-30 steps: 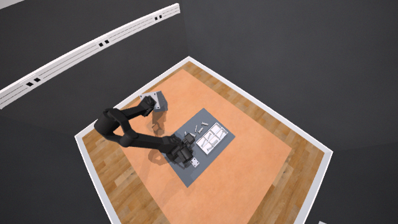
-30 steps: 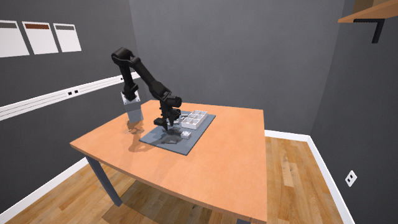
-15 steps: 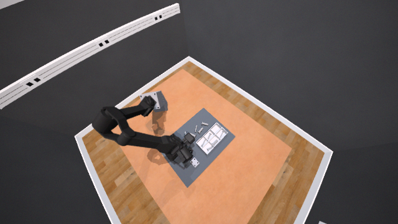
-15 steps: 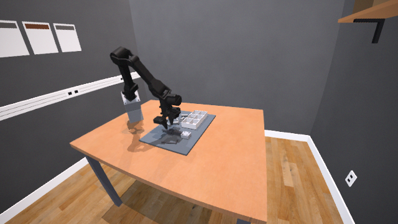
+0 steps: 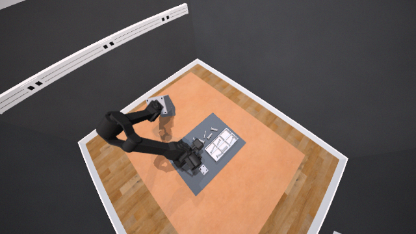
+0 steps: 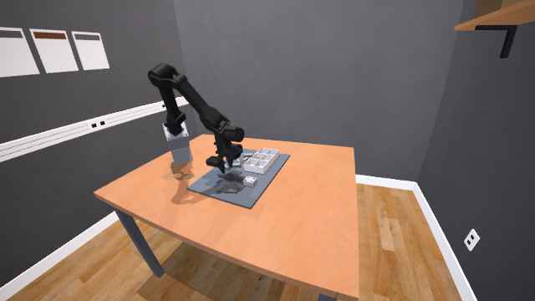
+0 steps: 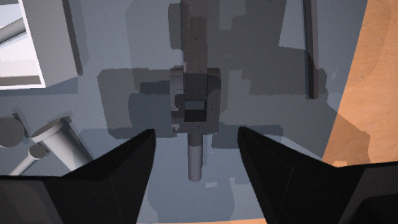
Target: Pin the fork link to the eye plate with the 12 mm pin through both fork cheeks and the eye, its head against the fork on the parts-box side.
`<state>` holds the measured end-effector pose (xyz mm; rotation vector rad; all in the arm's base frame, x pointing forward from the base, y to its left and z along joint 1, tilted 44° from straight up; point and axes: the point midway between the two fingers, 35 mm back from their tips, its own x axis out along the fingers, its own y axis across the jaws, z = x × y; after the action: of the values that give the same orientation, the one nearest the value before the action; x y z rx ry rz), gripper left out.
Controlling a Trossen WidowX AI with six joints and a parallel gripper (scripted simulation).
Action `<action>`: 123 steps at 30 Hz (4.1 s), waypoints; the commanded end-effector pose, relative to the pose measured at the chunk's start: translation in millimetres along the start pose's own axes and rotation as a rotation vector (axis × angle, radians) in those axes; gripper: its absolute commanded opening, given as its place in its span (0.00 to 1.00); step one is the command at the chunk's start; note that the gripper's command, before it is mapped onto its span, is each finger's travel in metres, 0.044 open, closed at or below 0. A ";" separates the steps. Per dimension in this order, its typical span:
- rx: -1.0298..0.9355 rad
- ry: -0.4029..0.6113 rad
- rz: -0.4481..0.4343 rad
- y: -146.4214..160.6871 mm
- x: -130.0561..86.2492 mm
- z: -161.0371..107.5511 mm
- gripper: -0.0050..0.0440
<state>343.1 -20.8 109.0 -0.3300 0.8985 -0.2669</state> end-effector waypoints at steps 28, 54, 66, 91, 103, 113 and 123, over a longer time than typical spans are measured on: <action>-0.008 -0.012 -0.001 5.6 -2.0 5.1 0.61; -0.342 -0.012 0.000 117.6 -2.8 -18.3 0.37; -0.341 -0.012 0.000 117.3 -2.7 -18.3 0.37; -0.343 -0.010 0.000 117.5 -1.6 -18.9 0.37; -0.350 -0.003 -0.001 116.6 4.5 -20.7 0.37; -0.354 0.001 0.001 116.7 15.0 -23.1 0.37; -0.352 0.000 0.001 116.9 24.2 -22.0 0.37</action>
<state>348.3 76.3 36.0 -0.6534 0.9442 -0.1072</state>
